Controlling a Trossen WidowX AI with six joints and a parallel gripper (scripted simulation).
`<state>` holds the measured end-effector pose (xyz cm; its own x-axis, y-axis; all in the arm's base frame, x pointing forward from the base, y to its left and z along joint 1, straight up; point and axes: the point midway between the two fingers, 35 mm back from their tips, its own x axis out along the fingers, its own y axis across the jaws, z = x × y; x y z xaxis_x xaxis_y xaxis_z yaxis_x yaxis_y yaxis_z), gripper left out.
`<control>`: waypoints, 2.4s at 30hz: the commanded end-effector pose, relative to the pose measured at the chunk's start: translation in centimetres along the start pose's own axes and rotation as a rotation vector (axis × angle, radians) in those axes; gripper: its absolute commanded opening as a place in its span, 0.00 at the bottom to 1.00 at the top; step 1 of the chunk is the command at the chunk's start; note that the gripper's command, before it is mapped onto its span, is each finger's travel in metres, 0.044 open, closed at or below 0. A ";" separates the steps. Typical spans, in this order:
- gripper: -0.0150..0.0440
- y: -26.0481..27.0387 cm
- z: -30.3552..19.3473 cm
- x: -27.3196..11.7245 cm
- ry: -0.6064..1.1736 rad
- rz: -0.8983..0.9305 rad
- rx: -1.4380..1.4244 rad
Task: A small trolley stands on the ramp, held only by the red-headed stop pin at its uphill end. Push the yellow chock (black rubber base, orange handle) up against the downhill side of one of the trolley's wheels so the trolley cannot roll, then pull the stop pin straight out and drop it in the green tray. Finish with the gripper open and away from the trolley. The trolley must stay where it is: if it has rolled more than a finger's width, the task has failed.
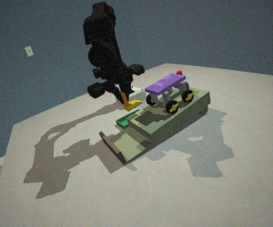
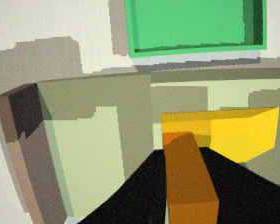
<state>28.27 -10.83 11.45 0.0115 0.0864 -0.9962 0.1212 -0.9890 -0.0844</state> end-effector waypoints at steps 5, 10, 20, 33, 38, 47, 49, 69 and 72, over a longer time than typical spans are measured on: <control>0.25 -0.1 0.0 2.1 -0.001 -0.005 0.007; 0.25 -0.2 0.0 3.4 -0.001 -0.006 0.007; 0.25 -0.7 0.0 3.6 -0.001 -0.006 0.007; 0.25 -1.9 0.1 3.6 -0.001 -0.007 0.007; 0.25 -2.4 0.1 3.6 -0.001 -0.008 0.007; 0.25 -3.2 0.1 3.6 -0.001 -0.008 0.007; 0.25 -3.3 0.0 3.6 -0.001 -0.009 0.007; 0.34 -3.6 0.1 3.7 -0.005 0.001 0.006; 0.48 -3.6 0.1 3.7 -0.005 0.001 0.006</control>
<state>27.81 -6.98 8.11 0.0077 0.0843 -0.9964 0.1140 -0.9900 -0.0828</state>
